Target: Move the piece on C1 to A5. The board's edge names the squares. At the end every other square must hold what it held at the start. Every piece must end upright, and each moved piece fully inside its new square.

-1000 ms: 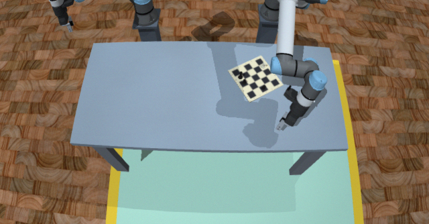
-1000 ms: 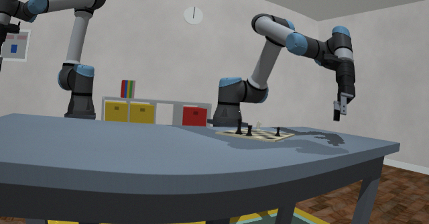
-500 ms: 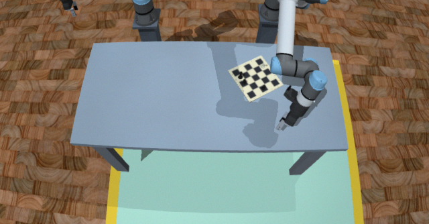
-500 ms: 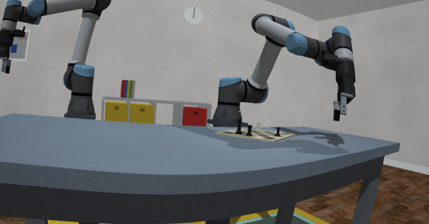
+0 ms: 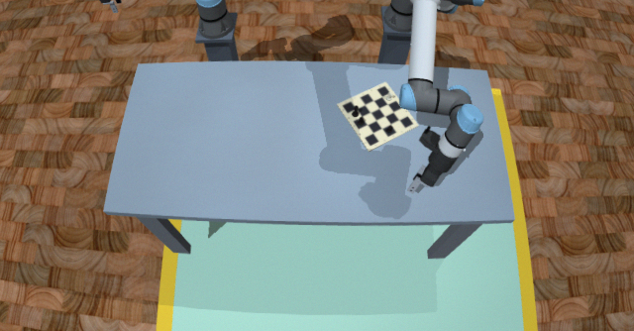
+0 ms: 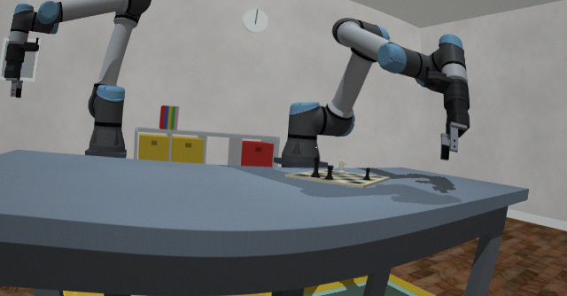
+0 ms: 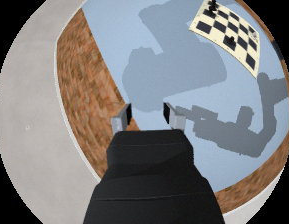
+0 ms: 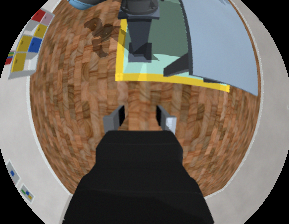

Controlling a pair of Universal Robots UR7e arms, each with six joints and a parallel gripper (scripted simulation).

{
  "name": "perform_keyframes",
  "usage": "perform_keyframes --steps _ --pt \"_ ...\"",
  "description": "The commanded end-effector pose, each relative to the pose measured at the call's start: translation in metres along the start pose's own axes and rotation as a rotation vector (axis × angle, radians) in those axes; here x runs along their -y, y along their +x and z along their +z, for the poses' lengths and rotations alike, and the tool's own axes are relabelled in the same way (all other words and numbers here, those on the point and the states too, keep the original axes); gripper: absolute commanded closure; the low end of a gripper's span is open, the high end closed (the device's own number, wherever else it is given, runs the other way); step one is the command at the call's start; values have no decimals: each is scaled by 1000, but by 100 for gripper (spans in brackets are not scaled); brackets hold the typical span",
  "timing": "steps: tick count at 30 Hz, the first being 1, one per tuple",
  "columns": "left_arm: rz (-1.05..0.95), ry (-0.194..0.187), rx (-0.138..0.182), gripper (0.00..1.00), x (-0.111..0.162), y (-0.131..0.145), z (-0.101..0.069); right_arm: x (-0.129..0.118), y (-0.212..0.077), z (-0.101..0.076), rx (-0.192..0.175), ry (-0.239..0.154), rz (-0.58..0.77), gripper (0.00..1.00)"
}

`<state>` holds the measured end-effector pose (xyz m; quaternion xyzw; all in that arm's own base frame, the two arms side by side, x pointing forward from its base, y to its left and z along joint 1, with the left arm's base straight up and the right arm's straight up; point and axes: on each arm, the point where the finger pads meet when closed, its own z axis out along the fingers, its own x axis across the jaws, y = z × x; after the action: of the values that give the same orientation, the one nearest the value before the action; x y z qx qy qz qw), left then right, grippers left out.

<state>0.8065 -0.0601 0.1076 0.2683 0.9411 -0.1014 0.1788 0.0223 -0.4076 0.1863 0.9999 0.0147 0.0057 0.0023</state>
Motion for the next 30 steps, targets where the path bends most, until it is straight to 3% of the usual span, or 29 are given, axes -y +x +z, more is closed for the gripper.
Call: perform_keyframes --steps 1,21,30 --pt "1 -1 2 0 0 -1 -1 2 -10 -1 6 2 12 0" --pt "3 0 1 0 0 -1 -1 4 -19 -1 11 5 21 0" --pt "38 17 -23 0 6 1 0 4 -19 -1 11 5 21 0"
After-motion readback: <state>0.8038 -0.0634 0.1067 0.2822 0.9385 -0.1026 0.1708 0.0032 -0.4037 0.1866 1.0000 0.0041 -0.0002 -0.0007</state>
